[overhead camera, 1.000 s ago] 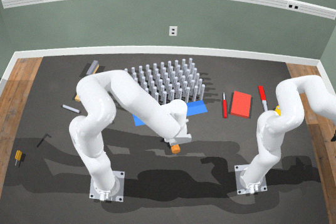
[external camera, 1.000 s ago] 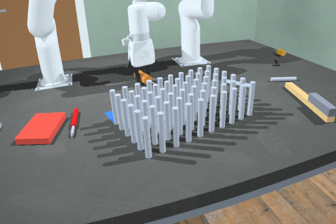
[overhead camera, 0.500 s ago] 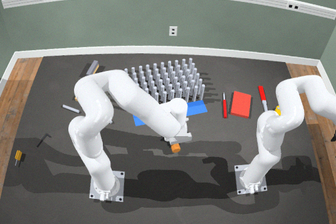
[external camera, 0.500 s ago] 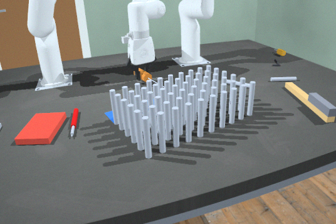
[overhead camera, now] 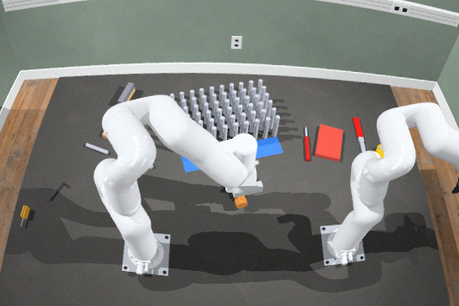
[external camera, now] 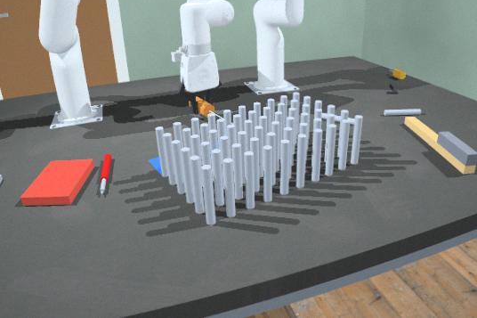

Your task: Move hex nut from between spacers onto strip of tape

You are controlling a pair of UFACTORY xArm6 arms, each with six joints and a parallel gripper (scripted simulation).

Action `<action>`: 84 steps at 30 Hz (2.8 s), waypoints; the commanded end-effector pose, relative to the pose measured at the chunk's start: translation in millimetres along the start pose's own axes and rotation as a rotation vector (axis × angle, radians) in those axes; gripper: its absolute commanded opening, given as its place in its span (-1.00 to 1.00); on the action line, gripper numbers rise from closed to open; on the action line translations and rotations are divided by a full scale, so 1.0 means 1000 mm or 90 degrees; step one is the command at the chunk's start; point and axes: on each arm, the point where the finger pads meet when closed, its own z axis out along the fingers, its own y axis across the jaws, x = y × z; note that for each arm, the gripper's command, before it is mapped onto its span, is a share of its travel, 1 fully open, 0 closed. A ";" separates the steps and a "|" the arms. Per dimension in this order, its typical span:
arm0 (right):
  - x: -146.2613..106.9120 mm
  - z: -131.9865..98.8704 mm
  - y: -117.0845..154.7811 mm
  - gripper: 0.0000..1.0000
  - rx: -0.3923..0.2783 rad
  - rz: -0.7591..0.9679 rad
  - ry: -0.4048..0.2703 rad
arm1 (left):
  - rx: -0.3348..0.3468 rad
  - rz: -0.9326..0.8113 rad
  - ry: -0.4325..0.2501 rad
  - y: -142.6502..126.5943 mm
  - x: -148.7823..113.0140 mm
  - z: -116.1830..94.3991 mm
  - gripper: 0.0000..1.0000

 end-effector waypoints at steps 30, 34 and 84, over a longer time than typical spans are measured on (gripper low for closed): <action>0.001 -0.002 0.000 1.00 0.000 0.000 0.003 | 0.002 0.000 -0.001 -0.049 0.000 -0.001 -1.00; 0.001 -0.002 0.000 1.00 0.000 0.000 0.003 | 0.002 0.000 -0.001 -0.053 0.000 -0.001 -1.00; 0.001 -0.002 0.000 1.00 0.000 0.000 0.003 | 0.002 0.000 -0.001 -0.058 -0.001 0.015 -1.00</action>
